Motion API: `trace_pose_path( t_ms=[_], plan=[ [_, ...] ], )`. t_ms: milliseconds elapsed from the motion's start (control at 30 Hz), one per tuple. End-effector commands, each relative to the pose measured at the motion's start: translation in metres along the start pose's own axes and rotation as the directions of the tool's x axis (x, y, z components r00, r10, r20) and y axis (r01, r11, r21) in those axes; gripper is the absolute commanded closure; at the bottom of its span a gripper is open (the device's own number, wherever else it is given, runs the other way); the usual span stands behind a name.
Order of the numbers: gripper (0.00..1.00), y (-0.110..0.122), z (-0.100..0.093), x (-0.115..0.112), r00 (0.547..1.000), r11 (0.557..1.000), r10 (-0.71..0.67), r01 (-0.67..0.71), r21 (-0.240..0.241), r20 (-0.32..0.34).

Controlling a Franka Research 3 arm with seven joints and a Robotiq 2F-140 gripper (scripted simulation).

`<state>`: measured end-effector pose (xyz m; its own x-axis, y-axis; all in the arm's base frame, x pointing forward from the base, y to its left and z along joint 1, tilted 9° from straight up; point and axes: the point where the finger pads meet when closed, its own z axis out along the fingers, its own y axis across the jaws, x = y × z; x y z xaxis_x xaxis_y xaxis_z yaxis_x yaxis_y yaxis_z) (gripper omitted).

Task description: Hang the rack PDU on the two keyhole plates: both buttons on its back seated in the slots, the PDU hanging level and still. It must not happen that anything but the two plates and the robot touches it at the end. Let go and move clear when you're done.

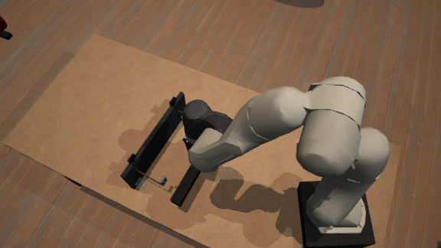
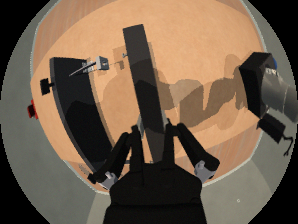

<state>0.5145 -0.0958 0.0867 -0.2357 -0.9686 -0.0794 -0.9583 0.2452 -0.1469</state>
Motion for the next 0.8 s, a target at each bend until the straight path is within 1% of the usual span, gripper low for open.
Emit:
trace_pose_path(
  t_ms=[0, 67, 133, 367, 767],
  plan=[
    [1.00, -0.015, -0.001, 0.001, 1.000, 1.000, 0.016, -0.016, -0.009, -0.007],
    [1.00, -0.023, -0.001, 0.000, 1.000, 1.000, 0.016, -0.016, -0.009, -0.007],
    [1.00, -0.023, -0.001, 0.000, 1.000, 1.000, 0.016, -0.016, -0.009, -0.007],
    [1.00, -0.040, -0.001, -0.001, 1.000, 1.000, 0.016, -0.016, -0.009, -0.007],
    [1.00, -0.042, -0.001, -0.002, 1.000, 1.000, 0.016, -0.016, -0.009, -0.007]
  ],
)
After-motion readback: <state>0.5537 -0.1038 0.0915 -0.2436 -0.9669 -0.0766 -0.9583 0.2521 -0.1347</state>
